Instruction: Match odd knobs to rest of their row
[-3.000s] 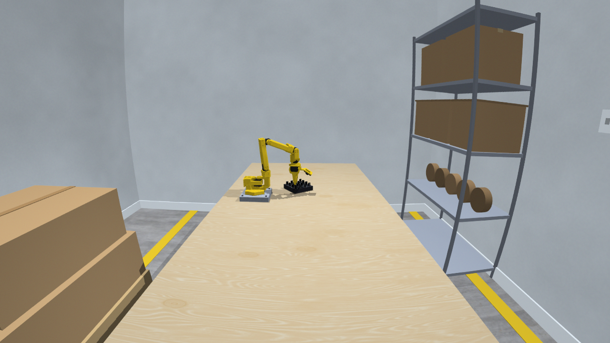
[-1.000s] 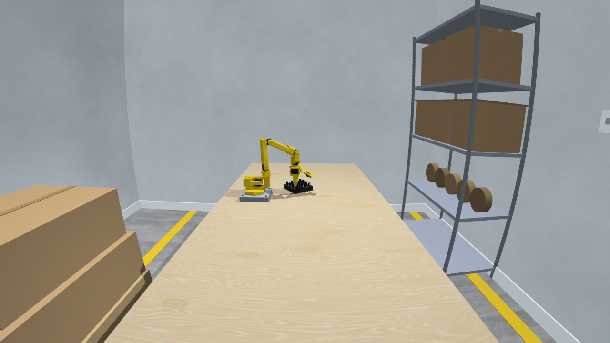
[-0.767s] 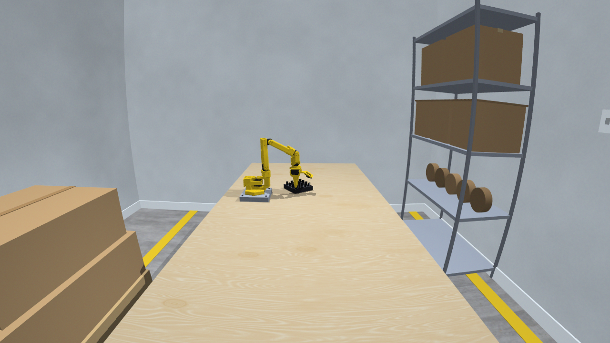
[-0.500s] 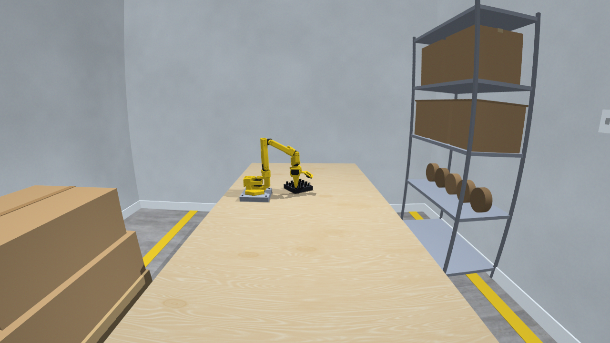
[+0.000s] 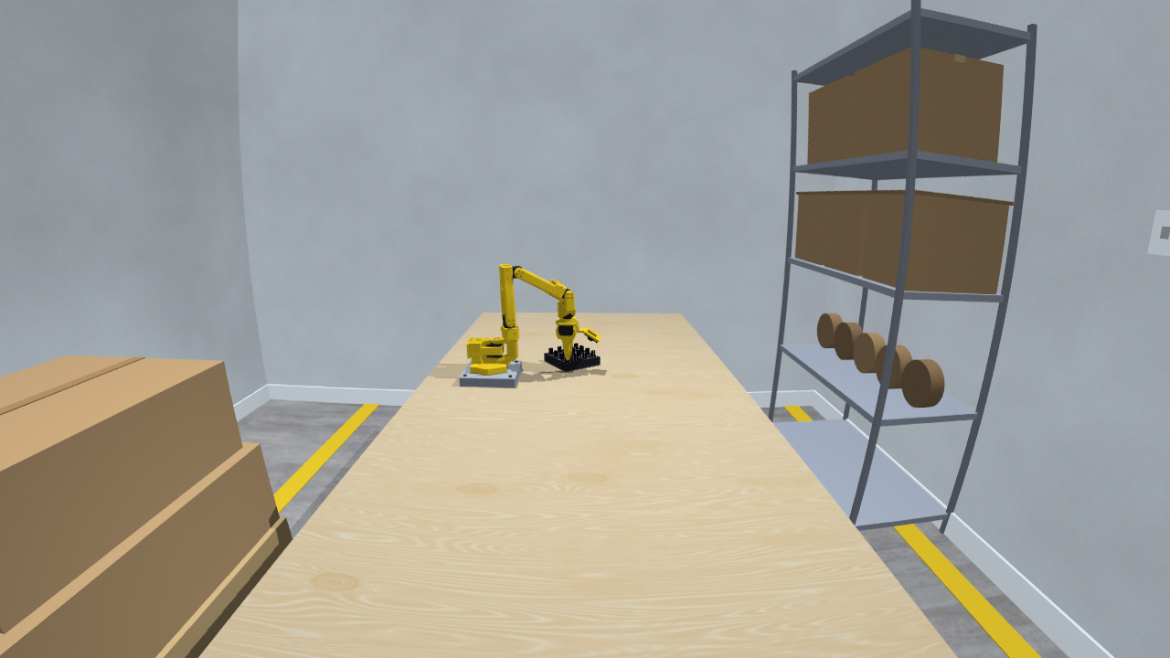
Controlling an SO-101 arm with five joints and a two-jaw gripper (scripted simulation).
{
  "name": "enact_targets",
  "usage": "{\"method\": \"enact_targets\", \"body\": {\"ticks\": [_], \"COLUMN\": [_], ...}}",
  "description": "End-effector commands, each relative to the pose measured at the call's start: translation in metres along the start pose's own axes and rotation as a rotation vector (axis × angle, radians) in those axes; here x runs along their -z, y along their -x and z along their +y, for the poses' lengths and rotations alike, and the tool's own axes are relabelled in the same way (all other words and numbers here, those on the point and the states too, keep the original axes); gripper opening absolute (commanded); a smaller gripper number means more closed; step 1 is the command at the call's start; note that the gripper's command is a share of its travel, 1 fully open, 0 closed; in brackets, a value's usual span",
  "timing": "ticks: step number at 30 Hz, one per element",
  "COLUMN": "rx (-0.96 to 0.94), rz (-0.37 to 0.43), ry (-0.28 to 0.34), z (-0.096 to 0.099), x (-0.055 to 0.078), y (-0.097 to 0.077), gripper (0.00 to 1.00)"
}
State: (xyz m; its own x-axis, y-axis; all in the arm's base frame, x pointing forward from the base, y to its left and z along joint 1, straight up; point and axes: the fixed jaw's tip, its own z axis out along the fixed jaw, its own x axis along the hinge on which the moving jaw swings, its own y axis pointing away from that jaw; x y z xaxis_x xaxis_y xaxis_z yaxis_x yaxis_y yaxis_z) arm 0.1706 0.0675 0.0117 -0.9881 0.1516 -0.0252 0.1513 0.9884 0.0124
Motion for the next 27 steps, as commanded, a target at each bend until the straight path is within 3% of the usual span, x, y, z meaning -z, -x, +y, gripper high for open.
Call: {"method": "enact_targets", "body": {"ticks": [1,27], "rx": [-0.008,-0.008], "rz": [0.026,0.026], "ry": [-0.013,-0.013], "z": [-0.0033,-0.0049], "x": [-0.0053,-0.01], "y": [-0.004,-0.0071], "gripper": [0.1,0.1]}}
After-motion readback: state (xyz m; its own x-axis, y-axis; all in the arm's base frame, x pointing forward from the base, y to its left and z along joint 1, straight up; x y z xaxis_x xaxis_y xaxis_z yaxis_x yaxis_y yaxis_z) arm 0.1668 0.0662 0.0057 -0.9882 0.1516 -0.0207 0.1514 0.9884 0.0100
